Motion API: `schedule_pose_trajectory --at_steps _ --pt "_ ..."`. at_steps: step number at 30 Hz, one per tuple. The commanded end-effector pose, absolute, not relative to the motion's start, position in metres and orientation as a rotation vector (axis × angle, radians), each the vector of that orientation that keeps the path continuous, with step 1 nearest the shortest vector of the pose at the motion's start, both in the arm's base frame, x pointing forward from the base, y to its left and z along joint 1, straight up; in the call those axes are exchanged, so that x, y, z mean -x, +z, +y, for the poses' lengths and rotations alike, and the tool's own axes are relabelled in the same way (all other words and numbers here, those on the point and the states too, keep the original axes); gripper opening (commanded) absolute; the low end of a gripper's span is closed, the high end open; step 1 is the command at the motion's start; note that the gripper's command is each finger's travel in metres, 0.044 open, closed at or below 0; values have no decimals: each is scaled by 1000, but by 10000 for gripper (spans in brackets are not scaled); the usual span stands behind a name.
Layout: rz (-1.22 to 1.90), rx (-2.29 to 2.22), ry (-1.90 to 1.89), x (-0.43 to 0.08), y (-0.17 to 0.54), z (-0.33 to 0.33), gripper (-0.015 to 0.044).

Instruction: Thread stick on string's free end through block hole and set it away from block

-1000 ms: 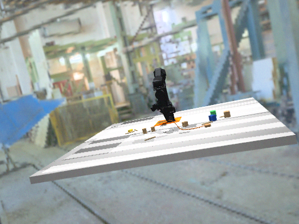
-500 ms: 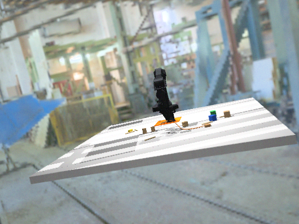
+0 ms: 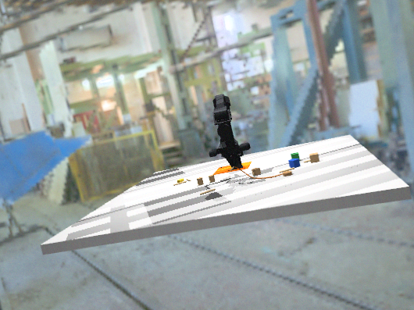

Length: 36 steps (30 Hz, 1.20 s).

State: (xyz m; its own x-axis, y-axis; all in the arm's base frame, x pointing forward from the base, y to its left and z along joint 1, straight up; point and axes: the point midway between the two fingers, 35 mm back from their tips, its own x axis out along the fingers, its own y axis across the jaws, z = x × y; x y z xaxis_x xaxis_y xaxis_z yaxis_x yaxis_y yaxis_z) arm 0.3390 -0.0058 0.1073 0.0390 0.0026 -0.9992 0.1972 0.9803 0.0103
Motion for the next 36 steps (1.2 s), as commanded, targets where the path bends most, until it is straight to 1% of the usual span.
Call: schedule_pose_trajectory --at_steps 1,19,36 --pt "1534 -52 -56 -343 107 -5 0" --pt "1487 463 439 -360 107 1 0" --pt "1333 943 897 -375 107 8 0"
